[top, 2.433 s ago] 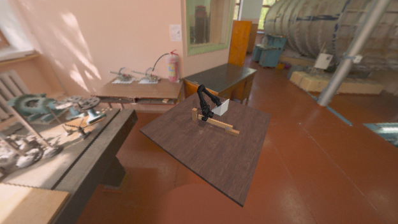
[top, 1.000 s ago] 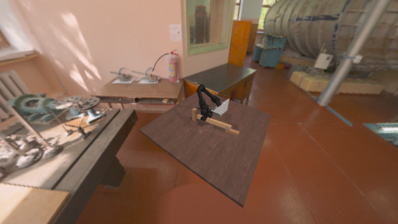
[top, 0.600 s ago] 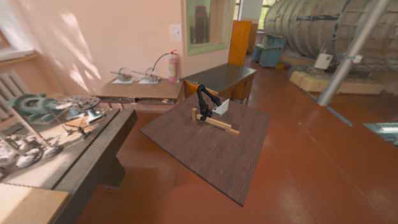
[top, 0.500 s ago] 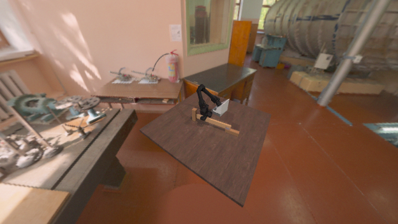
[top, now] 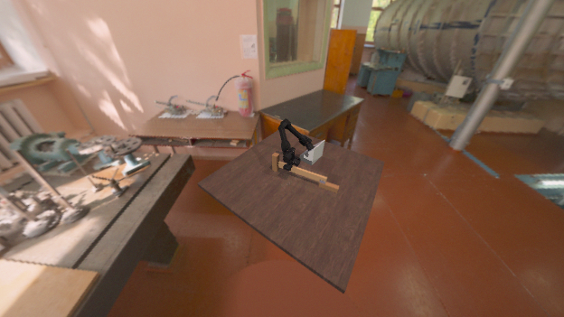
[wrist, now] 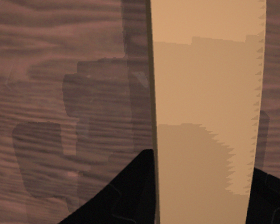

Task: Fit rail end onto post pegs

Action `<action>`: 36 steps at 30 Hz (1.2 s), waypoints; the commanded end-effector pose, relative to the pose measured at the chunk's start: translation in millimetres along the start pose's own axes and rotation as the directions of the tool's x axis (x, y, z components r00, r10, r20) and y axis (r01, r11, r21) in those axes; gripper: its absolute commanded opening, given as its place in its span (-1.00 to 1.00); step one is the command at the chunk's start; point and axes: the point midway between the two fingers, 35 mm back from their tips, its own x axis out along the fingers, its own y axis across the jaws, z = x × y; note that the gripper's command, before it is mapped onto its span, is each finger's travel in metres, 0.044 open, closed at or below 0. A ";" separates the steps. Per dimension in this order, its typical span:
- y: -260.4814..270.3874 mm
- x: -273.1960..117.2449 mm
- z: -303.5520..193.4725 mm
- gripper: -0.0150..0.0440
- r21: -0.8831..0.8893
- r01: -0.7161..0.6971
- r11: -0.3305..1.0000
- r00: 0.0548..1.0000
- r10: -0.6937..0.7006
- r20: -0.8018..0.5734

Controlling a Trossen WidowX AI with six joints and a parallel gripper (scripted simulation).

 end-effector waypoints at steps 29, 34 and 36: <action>-0.7 -1.9 -10.6 -0.49 -0.004 0.005 1.000 1.000 -0.005 -0.001; -0.8 -1.9 -12.2 -0.49 -0.004 0.005 1.000 1.000 -0.005 -0.001; -0.8 -1.9 -12.8 -0.49 -0.004 0.005 1.000 1.000 -0.005 -0.001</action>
